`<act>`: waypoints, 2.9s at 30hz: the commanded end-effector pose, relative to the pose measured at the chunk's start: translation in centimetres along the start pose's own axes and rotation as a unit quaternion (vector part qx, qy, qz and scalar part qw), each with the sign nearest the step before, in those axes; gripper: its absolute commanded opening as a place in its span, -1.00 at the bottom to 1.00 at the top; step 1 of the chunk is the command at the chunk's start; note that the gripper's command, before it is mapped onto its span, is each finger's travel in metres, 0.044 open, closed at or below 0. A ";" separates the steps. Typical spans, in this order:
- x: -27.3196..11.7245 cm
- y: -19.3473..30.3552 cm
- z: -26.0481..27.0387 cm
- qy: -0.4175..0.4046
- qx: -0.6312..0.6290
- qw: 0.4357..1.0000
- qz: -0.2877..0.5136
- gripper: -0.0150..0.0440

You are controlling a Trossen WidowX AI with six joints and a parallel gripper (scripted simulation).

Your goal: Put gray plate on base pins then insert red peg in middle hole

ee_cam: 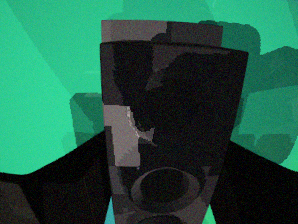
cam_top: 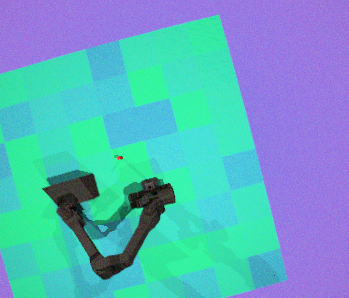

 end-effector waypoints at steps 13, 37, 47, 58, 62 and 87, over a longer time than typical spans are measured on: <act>-0.1 0.0 0.0 0.000 0.001 1.000 0.000 0.75; -11.7 0.9 0.2 0.003 -0.006 1.000 0.000 1.00; -12.0 14.7 -7.7 0.002 -0.162 0.987 0.014 1.00; -9.5 18.3 -11.9 0.004 -0.214 0.977 0.005 1.00; -8.6 18.3 -11.9 0.004 -0.214 0.977 0.004 1.00; -4.5 18.1 -11.8 0.004 -0.214 0.977 0.005 1.00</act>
Point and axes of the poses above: the point midway between the two fingers, 35 mm back from their tips, its own x axis out along the fingers, its own z axis across the jaws, y = z × x, the point moved 7 cm from there along -x, back along the fingers, and after that the axes turned 7 degrees about x, right-handed, at the moved point
